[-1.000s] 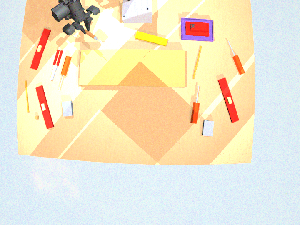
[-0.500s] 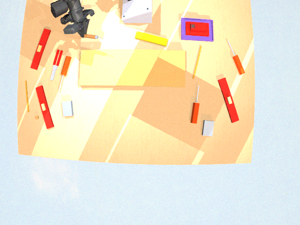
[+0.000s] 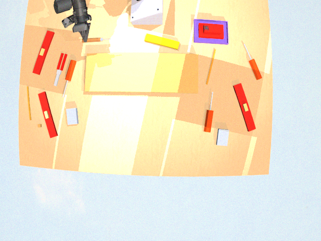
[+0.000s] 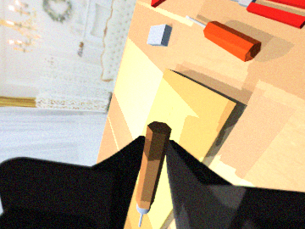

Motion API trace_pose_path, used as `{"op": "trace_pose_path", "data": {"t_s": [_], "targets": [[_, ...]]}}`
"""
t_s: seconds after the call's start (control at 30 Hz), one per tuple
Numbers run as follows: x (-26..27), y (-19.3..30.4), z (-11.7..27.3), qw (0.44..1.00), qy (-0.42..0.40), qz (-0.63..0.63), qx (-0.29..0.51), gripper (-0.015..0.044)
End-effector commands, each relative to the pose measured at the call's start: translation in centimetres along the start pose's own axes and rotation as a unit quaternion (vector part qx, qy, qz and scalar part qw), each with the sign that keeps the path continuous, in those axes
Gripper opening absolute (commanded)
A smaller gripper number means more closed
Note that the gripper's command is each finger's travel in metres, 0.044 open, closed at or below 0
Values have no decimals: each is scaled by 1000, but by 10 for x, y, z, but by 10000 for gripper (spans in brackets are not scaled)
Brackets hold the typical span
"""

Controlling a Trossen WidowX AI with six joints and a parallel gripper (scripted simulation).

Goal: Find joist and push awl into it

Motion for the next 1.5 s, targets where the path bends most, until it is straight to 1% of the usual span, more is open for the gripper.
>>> {"op": "trace_pose_path", "data": {"t_s": [0.0,0.27,0.5,0.73,0.97,1.0,1.47], "targets": [[5,-3,4,997,-32,71,-16,0],[11,-6,9,972,-77,215,-52,0],[16,-9,15,930,-107,340,-92,0],[20,-10,21,868,-126,460,-139,0],[25,-11,29,786,-134,573,-190,0],[22,-11,22,826,-130,524,-160,0],[41,-6,-15,802,-192,560,-79,0]]}}
Point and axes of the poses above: the point midway between the two fingers, 35 mm back from their tips, its own z axis back along the fingers, its own x axis across the jaws, y = z × x, the point moved 6 cm from there along z, back along the fingers, and after that the axes turned 3 degrees about -z, right-handed, at the moved point
